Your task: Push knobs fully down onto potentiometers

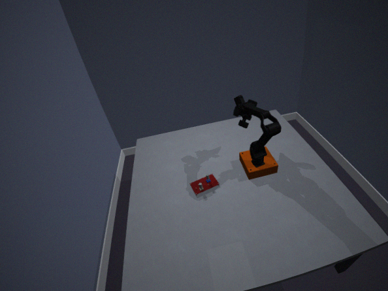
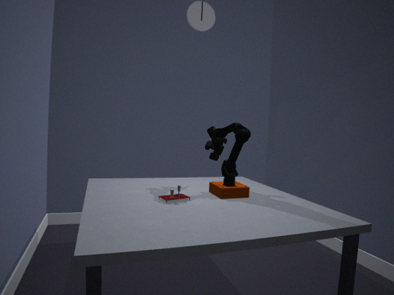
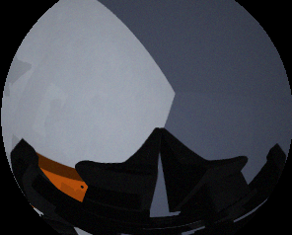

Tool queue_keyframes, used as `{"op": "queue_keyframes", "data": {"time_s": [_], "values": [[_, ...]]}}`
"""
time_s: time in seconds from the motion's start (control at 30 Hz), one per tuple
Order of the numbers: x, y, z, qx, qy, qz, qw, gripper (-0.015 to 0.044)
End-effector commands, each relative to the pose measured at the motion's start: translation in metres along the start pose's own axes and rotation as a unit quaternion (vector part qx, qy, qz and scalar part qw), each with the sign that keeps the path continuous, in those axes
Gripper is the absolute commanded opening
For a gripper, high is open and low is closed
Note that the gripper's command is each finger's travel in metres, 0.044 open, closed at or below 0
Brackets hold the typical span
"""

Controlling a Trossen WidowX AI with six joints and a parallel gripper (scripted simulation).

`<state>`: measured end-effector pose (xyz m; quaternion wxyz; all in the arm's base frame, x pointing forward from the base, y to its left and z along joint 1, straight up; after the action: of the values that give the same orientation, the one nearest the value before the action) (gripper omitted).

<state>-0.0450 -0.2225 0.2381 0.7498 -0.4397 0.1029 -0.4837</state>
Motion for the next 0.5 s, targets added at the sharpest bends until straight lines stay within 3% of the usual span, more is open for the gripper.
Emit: {"op": "queue_keyframes", "data": {"time_s": [0.0, 0.47], "values": [[0.024, 0.015, 0.008, 0.045, -0.037, 0.04, 0.998, 0.0], [0.077, 0.086, 0.055, 0.171, -0.137, 0.181, 0.959, 0.0]]}}
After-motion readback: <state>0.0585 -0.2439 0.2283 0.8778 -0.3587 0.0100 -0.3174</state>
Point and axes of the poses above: the point midway between the two fingers, 35 mm back from their tips, its own z axis back along the fingers, its own y axis across the jaws, x = y × z, the point moved 8 cm from there along z, back along the fingers, and after that the axes turned 5 degrees about -z, right-handed, at the moved point
